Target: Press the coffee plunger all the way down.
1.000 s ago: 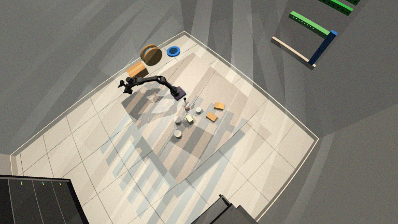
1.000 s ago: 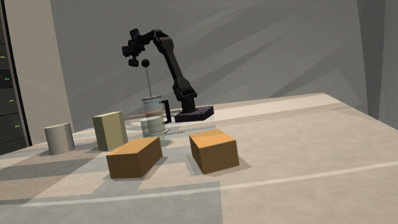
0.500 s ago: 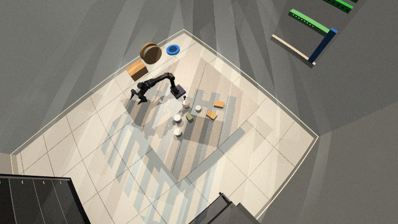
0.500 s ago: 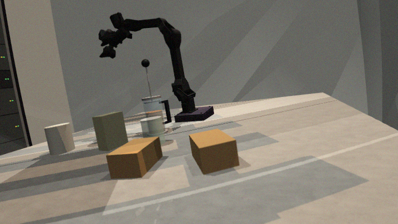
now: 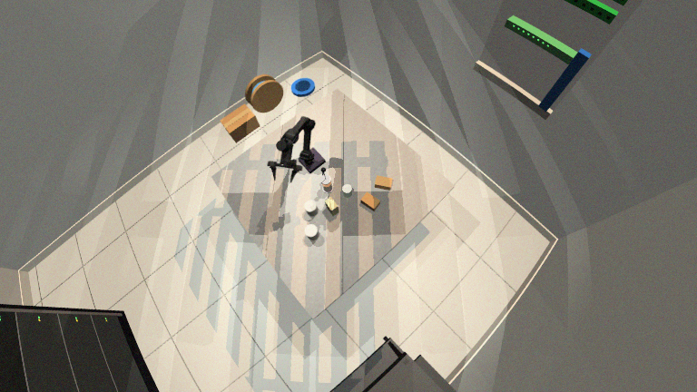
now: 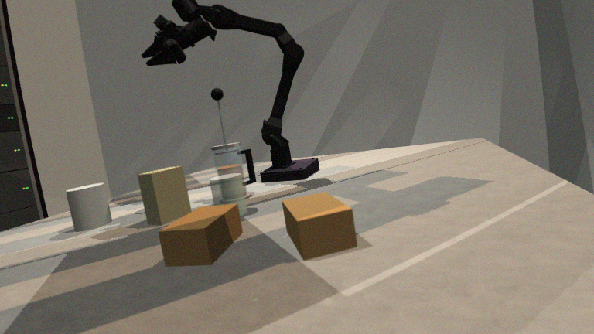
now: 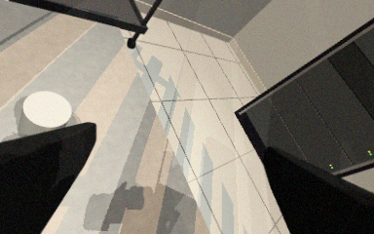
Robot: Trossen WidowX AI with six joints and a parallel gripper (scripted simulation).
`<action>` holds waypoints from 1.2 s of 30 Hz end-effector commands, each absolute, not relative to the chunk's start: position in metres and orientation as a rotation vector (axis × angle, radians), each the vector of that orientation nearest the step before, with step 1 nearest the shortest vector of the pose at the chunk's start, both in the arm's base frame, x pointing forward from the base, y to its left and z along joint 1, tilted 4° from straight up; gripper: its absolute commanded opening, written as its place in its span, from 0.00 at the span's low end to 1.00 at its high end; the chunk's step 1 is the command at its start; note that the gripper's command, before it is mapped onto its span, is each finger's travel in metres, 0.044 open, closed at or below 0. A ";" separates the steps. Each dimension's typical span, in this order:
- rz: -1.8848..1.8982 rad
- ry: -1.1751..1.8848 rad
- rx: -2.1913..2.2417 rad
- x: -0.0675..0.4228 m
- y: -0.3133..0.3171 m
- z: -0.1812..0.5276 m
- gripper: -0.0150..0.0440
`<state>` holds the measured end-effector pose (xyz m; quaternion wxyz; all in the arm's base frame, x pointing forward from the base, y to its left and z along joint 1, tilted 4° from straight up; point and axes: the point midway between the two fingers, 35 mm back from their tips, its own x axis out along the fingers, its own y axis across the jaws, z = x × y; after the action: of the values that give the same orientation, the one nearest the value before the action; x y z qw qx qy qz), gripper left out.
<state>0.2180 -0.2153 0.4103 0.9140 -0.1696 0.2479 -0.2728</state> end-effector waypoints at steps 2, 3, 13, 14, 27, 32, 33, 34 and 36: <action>-0.388 0.462 -0.245 0.220 -0.140 0.395 1.00; -0.344 0.453 -0.222 0.219 -0.123 0.392 1.00; 0.055 0.440 -0.009 0.167 0.002 0.347 1.00; 0.069 0.442 -0.001 0.165 0.005 0.345 1.00; 0.082 0.442 0.000 0.170 0.008 0.285 1.00; 0.082 0.442 0.000 0.174 0.008 0.284 1.00; 0.082 0.441 0.000 0.175 0.008 0.283 1.00; 0.082 0.441 0.000 0.177 0.008 0.283 1.00; 0.082 0.441 0.000 0.180 0.008 0.282 1.00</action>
<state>0.1760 0.0086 0.2873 0.9757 -0.0033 0.2146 0.0429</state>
